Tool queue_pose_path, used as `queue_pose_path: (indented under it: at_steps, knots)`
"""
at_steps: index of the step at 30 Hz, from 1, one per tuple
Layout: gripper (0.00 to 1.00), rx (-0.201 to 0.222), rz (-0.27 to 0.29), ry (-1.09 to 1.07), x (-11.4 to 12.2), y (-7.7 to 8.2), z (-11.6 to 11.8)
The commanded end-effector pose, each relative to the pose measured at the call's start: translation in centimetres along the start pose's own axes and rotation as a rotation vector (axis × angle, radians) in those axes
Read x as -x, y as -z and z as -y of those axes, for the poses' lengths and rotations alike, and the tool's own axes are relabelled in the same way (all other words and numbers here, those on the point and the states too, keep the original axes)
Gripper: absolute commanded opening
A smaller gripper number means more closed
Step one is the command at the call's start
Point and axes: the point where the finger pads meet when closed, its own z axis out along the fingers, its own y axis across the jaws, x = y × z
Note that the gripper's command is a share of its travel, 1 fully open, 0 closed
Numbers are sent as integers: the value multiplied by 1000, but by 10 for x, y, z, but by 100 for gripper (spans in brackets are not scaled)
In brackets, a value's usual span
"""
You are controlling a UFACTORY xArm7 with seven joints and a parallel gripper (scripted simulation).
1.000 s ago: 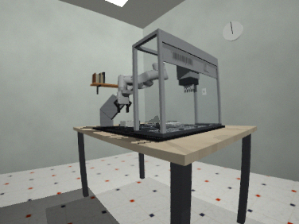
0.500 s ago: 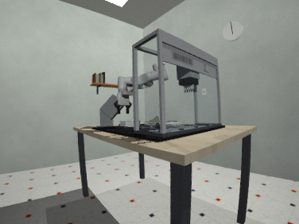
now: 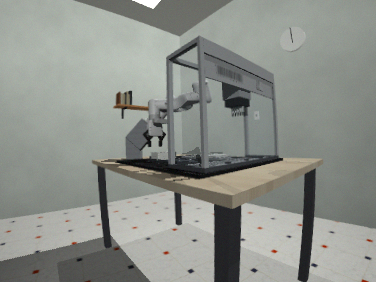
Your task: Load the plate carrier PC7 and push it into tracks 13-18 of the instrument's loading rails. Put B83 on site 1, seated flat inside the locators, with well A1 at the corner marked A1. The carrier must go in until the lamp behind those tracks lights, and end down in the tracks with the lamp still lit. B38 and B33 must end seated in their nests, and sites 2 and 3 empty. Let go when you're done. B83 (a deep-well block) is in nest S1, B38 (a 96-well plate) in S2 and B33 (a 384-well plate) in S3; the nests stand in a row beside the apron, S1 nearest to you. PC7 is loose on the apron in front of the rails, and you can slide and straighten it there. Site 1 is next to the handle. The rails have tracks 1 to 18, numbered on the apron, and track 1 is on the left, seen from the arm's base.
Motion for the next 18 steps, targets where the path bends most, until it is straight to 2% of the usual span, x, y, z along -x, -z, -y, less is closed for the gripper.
queue_pose_path:
  at_steps: [1, 18]
  knots:
    - [82, 3, -3, -1, -1, -7, -1]
    - [82, 3, -3, -1, -1, -32, -1]
